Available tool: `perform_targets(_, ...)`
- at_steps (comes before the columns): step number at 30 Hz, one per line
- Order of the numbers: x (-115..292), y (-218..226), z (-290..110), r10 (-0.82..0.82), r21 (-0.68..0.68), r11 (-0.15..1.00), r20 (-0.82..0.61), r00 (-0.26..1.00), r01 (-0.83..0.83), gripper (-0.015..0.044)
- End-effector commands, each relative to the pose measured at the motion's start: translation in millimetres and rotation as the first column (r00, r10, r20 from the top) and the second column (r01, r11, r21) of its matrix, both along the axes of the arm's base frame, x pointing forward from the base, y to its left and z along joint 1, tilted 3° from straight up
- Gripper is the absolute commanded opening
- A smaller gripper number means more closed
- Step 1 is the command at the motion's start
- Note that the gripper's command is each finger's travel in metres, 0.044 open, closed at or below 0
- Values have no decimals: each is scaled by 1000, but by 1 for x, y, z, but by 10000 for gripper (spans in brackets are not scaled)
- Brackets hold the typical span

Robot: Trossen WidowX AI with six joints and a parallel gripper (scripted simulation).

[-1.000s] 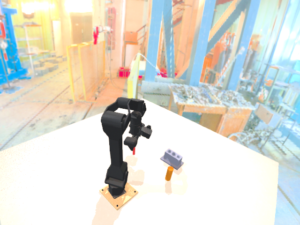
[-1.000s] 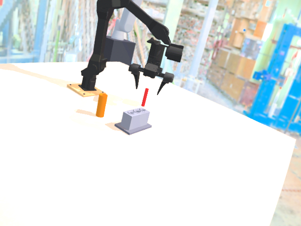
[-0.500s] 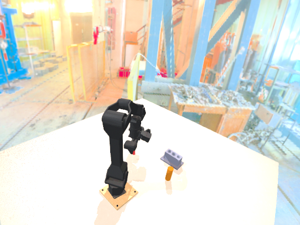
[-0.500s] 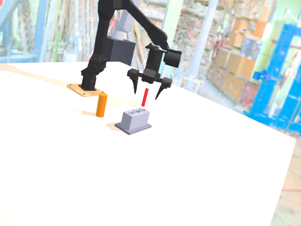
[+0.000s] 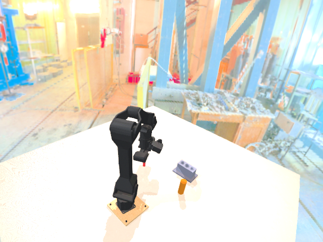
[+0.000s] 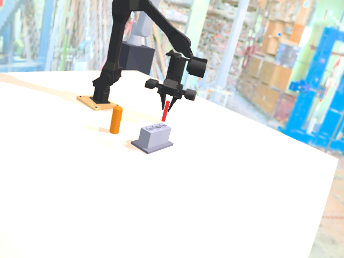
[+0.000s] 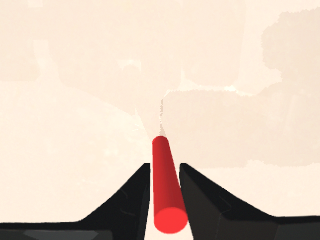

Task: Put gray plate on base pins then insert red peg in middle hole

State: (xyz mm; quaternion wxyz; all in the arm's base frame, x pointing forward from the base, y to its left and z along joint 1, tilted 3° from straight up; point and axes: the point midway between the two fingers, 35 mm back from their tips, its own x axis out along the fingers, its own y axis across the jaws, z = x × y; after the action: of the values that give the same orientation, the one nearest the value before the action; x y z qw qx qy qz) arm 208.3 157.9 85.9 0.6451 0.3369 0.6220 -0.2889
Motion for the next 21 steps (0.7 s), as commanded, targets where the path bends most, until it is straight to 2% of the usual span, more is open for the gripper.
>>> perform_targets(1, 0, 0, 0, 3, 0, 1000, 0, 1000, -3, 33)
perform_targets(6, 0, 0, 0, 3, 0, 1000, 0, 1000, -3, 0)
perform_targets(12, 1, 0, 5, 3, 0, 1000, 1, 1000, -3, 0)
perform_targets(21, 2, 1, 32, 3, 0, 1000, 1, 1000, -3, 0)
